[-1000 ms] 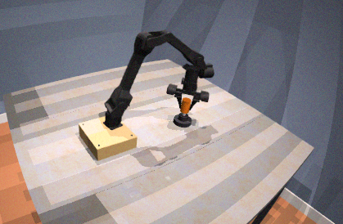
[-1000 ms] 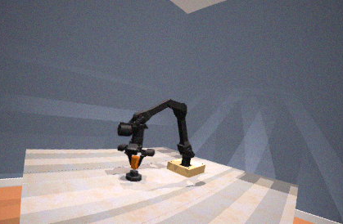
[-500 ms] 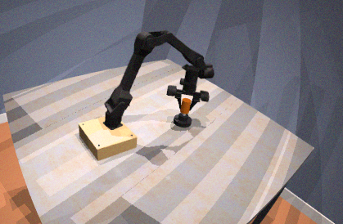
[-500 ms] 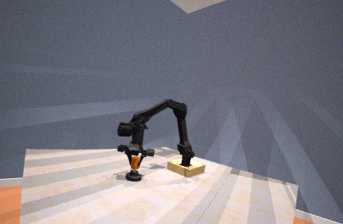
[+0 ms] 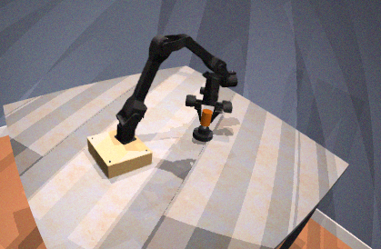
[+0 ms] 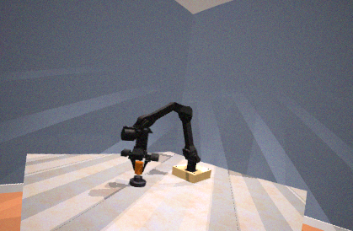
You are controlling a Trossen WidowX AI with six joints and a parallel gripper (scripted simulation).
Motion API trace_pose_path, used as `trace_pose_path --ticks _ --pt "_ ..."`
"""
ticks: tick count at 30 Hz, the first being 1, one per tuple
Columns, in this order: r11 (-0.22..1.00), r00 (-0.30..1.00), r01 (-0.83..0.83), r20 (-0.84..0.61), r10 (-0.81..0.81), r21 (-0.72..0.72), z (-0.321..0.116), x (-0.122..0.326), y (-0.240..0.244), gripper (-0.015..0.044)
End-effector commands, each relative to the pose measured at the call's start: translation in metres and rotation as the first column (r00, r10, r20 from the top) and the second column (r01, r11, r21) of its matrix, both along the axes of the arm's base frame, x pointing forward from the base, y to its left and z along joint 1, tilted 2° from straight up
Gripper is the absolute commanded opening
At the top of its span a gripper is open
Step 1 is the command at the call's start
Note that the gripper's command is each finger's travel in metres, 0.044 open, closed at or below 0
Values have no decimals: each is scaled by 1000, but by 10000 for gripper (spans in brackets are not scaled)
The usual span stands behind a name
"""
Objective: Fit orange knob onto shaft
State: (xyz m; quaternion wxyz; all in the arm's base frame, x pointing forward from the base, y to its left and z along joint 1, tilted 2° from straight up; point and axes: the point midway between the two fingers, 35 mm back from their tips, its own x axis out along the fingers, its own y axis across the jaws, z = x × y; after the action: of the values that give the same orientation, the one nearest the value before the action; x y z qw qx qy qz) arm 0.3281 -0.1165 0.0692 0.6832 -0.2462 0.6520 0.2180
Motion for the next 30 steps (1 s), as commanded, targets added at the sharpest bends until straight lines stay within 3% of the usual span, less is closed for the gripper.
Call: trace_pose_path --ticks 1,9,16,30 --pt "1000 1000 -5 5 5 2 -1 1 0 0" --pt "1000 1000 -14 5 14 2 5 1 0 0" --pt "977 977 -213 -1 213 -10 5 1 0 0" --pt "977 977 -213 -1 213 -10 0 1 0 0"
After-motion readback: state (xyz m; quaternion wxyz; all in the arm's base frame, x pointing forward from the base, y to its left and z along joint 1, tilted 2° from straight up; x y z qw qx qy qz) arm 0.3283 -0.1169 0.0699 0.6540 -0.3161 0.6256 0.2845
